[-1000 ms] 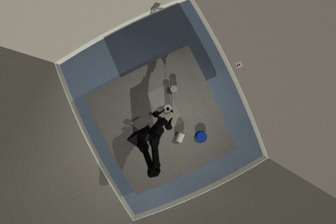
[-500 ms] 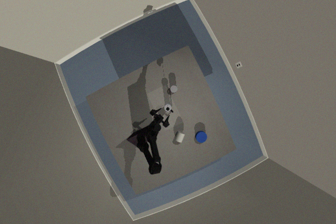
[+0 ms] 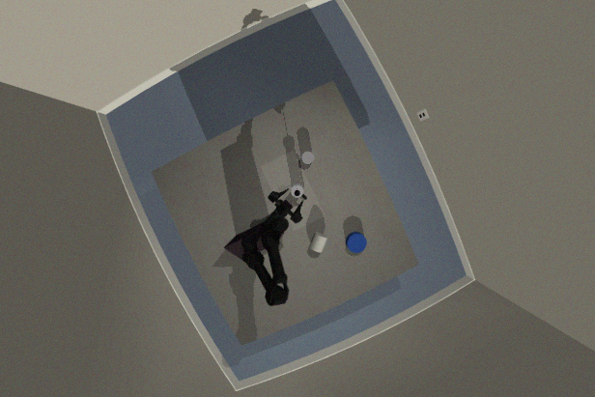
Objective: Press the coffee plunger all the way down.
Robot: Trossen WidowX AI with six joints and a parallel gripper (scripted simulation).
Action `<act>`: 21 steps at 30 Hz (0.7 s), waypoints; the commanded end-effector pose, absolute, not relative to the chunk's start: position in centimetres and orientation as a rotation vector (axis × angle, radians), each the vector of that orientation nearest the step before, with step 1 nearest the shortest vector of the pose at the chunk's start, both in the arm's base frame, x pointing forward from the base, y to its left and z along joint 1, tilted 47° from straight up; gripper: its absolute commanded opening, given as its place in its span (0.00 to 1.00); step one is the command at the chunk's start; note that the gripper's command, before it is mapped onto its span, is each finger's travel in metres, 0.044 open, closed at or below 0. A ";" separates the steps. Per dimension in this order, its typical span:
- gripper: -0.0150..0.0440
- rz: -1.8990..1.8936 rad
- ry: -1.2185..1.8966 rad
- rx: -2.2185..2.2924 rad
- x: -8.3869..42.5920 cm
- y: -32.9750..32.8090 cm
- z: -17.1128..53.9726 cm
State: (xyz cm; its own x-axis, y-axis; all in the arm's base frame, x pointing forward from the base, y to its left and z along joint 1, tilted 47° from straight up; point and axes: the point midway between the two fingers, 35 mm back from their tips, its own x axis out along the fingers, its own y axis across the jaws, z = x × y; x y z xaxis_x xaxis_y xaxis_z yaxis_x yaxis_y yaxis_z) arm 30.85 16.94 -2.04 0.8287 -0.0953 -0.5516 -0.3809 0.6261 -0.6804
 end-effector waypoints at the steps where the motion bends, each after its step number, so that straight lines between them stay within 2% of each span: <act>1: 1.00 0.179 0.589 -0.892 31.3 16.9 -2.4; 14: 1.00 0.178 0.587 -0.893 32.7 16.6 -3.4; 21: 0.69 0.178 0.587 -0.893 32.7 16.6 -3.4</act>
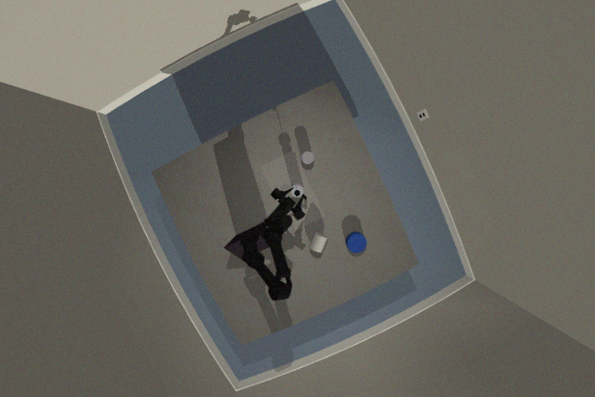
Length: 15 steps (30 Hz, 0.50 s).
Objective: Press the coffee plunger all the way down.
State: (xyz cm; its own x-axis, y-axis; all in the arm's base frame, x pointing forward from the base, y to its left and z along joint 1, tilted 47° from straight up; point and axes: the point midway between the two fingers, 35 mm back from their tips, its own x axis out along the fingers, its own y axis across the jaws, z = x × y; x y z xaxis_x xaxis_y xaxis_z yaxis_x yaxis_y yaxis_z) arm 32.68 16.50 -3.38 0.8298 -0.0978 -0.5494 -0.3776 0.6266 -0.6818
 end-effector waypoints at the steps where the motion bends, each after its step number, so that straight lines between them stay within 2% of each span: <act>1: 0.64 0.178 0.587 -0.893 32.7 16.6 -3.4; 5: 0.47 0.178 0.587 -0.893 32.7 16.6 -3.4; 15: 0.45 0.178 0.587 -0.893 32.7 16.6 -3.4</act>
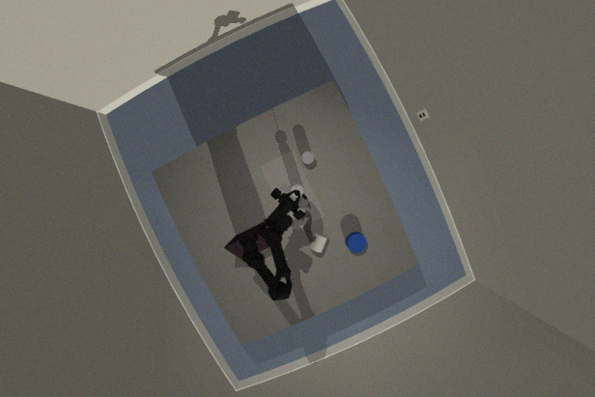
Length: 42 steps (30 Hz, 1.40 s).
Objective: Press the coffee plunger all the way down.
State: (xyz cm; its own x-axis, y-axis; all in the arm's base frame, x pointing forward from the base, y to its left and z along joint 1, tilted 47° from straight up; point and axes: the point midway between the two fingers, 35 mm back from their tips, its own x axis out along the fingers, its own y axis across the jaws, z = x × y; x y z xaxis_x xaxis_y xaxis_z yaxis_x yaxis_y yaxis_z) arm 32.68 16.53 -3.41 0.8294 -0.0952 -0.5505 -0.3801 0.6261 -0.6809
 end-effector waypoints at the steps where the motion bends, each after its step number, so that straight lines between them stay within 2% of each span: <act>1: 0.45 0.178 0.587 -0.893 32.7 16.5 -3.5; 42: 0.45 0.178 0.590 -0.894 34.1 12.2 -8.3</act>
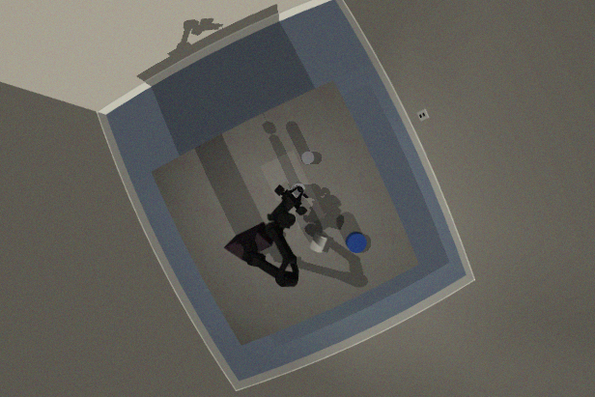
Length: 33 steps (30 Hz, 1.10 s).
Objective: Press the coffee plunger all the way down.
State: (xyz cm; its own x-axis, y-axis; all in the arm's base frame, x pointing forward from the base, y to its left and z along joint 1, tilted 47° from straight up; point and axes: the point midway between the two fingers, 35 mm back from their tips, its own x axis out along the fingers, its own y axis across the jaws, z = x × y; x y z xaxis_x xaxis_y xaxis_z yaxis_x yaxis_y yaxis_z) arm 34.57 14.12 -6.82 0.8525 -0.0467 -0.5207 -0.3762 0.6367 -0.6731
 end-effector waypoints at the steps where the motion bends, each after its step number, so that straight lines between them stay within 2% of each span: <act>1: 0.45 0.178 0.590 -0.895 34.1 12.1 -8.5; 33: 0.45 0.176 0.585 -0.897 36.1 11.6 -10.0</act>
State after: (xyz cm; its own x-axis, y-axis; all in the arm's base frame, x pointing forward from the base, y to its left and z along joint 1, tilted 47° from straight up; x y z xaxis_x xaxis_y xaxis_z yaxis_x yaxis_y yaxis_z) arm 36.12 12.26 -9.47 0.8414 -0.0730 -0.5355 -0.3787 0.6273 -0.6805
